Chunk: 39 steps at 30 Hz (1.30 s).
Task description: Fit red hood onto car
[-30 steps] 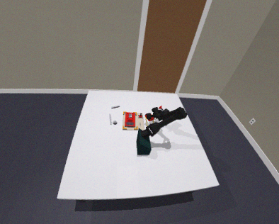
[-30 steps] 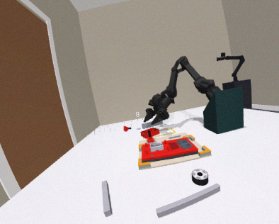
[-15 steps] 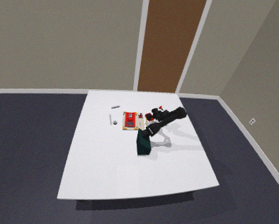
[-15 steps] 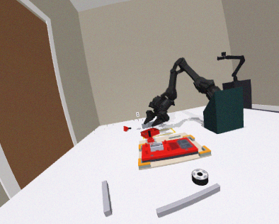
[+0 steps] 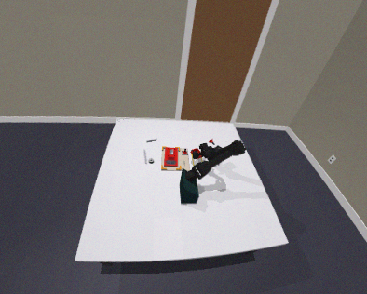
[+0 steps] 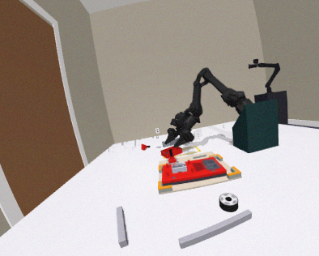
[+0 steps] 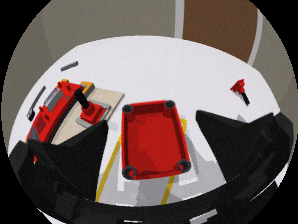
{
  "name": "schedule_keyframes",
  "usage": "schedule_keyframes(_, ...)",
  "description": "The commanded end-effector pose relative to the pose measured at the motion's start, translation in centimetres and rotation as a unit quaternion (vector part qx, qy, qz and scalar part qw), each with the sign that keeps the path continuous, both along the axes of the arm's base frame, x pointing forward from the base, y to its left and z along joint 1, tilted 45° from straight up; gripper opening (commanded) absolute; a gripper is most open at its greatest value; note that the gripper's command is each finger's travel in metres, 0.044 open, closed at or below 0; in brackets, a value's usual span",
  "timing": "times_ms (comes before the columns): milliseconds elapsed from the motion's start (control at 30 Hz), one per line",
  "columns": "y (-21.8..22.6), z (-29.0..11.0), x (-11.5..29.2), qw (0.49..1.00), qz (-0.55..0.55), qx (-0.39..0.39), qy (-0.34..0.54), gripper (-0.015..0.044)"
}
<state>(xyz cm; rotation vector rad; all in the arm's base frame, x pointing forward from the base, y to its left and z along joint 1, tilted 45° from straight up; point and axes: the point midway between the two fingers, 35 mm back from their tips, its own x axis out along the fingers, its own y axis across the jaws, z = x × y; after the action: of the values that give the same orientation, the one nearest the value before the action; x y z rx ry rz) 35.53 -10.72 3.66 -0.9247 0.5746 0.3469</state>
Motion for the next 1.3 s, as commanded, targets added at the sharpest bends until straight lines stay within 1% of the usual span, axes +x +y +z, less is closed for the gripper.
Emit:
schedule_keyframes(0, -0.1, -0.3, 0.1, 1.000, 0.004, 0.000, 0.000, 0.0440)
schedule_keyframes(1267, -1.7, -1.8, 0.2, 1.000, 0.004, -0.001, -0.002, 0.0440)
